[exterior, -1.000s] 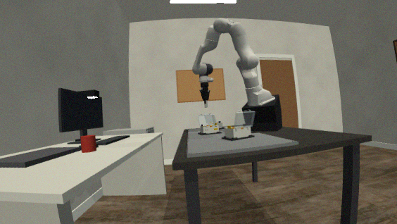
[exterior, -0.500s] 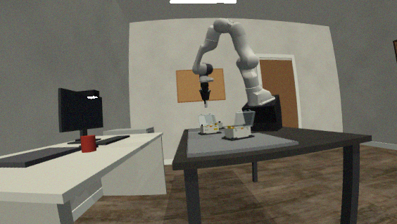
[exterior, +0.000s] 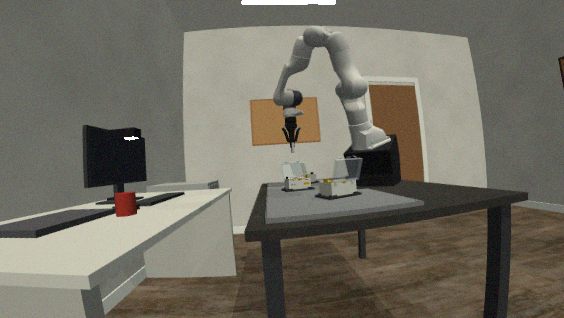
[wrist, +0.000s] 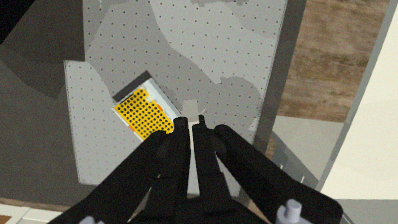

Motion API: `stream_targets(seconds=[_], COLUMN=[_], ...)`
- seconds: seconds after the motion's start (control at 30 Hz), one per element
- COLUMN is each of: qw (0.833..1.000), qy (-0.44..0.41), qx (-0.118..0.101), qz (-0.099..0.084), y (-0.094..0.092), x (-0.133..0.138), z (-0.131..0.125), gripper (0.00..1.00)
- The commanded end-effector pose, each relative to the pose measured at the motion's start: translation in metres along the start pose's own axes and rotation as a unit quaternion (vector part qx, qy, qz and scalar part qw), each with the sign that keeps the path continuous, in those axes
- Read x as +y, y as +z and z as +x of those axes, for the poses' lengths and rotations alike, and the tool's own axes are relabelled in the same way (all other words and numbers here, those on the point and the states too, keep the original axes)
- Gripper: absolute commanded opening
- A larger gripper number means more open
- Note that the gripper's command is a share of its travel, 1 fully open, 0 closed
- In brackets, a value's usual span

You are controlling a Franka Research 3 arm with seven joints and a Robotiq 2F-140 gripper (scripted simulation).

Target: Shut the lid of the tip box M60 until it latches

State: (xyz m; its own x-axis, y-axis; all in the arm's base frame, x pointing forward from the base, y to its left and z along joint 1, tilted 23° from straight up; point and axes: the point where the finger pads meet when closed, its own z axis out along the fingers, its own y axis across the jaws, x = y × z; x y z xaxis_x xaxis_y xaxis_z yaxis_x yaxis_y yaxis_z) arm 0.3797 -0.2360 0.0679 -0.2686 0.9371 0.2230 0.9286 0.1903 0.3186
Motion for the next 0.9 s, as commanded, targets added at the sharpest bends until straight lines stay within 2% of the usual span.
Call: stream_targets(seconds=[0.0, 0.23, 0.43, 0.5, 0.53, 0.87], qw=[0.992, 0.972, 0.949, 0.949, 0.936, 0.877], qy=[0.128, 0.234, 0.316, 0.316, 0.352, 0.480], qx=[-0.003, -0.003, -0.002, -0.002, -0.003, -0.002], qz=[0.000, 0.000, -0.001, -0.001, -0.001, -0.001], y=[-0.0009, -0.0009, -0.0009, -0.0009, -0.0009, -0.0009], x=[0.0003, 0.0003, 0.0003, 0.0003, 0.0003, 0.0003], z=[-0.0024, -0.0024, -0.0024, -0.0024, -0.0024, -0.0024], gripper=[0.00, 0.00, 0.00, 0.00, 0.00, 0.00])
